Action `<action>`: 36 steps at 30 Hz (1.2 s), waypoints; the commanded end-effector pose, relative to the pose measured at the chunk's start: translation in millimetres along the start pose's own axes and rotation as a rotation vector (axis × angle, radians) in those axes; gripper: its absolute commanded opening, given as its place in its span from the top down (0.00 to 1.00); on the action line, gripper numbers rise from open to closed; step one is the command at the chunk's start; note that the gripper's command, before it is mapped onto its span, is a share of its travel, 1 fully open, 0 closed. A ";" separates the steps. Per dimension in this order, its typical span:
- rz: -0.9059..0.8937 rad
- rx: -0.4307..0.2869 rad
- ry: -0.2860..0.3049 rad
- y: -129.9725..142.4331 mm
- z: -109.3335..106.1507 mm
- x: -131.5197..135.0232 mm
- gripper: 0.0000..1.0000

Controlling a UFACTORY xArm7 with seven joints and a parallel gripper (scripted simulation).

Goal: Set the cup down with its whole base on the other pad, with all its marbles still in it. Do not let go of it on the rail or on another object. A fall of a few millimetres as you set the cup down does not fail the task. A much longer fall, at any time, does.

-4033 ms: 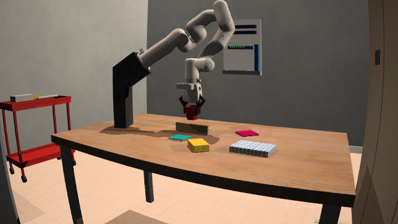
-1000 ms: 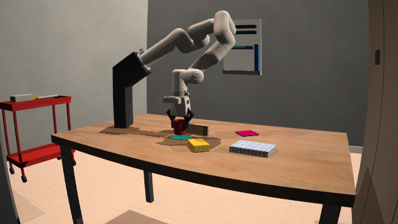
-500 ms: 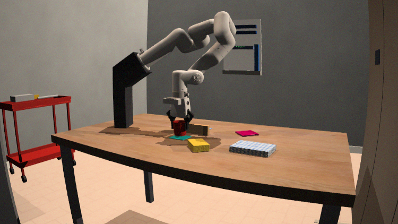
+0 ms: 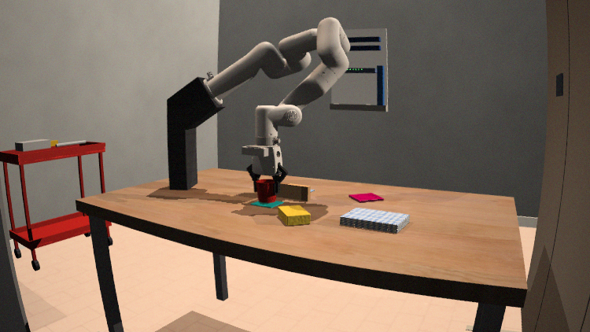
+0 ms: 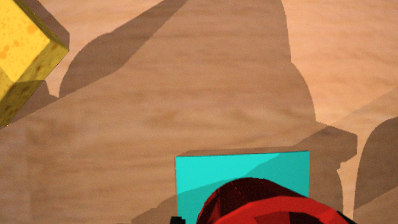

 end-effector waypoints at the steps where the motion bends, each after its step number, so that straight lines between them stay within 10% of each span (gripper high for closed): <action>1: 0.001 0.003 -0.001 -1.0 1.2 -0.3 0.15; 36: 0.001 0.003 -0.001 -1.1 4.5 -0.3 0.00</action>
Point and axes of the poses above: the point where the finger pads meet when closed, its own z axis out along the fingers, its own x axis across the jaws, y = z × x, the point moved 9 cm from there along -z, back along the fingers, and after that the axes turned 8 degrees about z, right-handed, at the moved point
